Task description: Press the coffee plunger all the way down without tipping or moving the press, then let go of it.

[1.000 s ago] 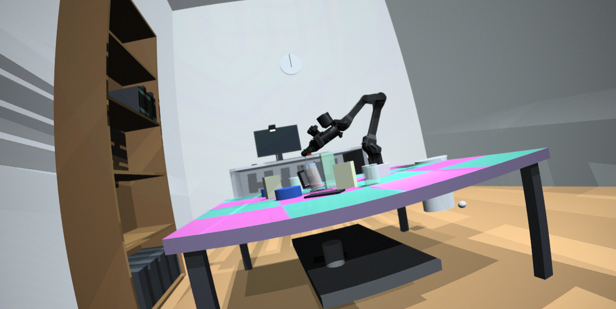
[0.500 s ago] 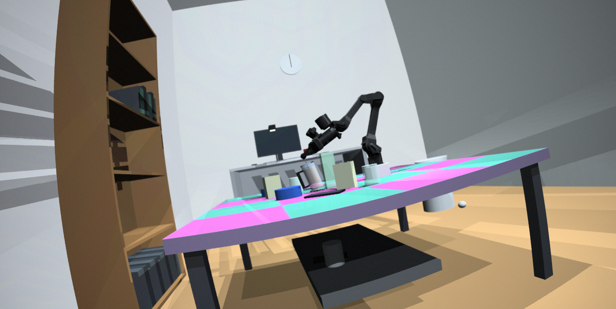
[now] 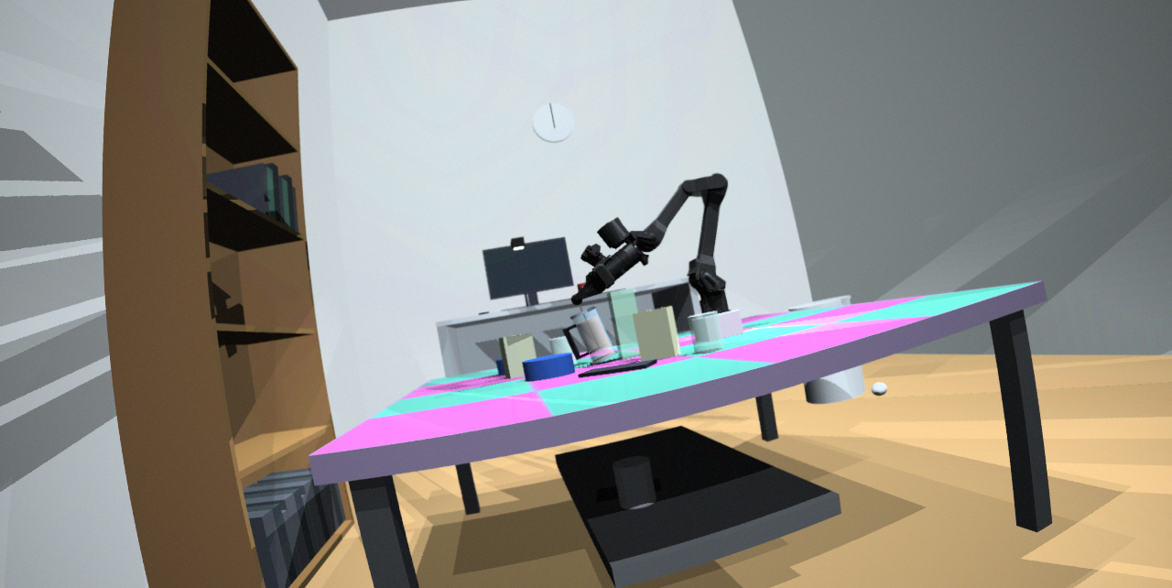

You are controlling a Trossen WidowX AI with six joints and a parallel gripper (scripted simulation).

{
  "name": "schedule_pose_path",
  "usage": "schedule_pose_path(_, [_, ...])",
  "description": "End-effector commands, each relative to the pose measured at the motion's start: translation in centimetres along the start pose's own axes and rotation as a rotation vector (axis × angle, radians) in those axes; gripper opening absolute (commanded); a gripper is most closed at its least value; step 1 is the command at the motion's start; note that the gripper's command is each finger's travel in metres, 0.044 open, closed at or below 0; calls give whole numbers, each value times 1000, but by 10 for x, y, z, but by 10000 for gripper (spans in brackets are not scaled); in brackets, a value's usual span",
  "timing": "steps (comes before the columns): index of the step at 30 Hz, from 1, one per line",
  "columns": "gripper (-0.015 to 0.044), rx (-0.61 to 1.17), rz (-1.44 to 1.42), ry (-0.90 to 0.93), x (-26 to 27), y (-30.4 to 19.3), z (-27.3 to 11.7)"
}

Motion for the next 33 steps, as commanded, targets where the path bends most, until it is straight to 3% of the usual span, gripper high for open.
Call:
schedule_pose_path(1, [117, 29, -9, -3, -1, -6, 3])
schedule_pose_path(33, [117, 16, -1, -2, 0, 0, 6])
Point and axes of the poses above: the point midway between the two fingers, 35 mm back from their tips, its own z axis out along the fingers, its own x axis across the jaws, y = z × x, the point moved 4 cm from there along -z, back along the fingers, and after that the axes turned 6 degrees about z, right-handed, at the moved point
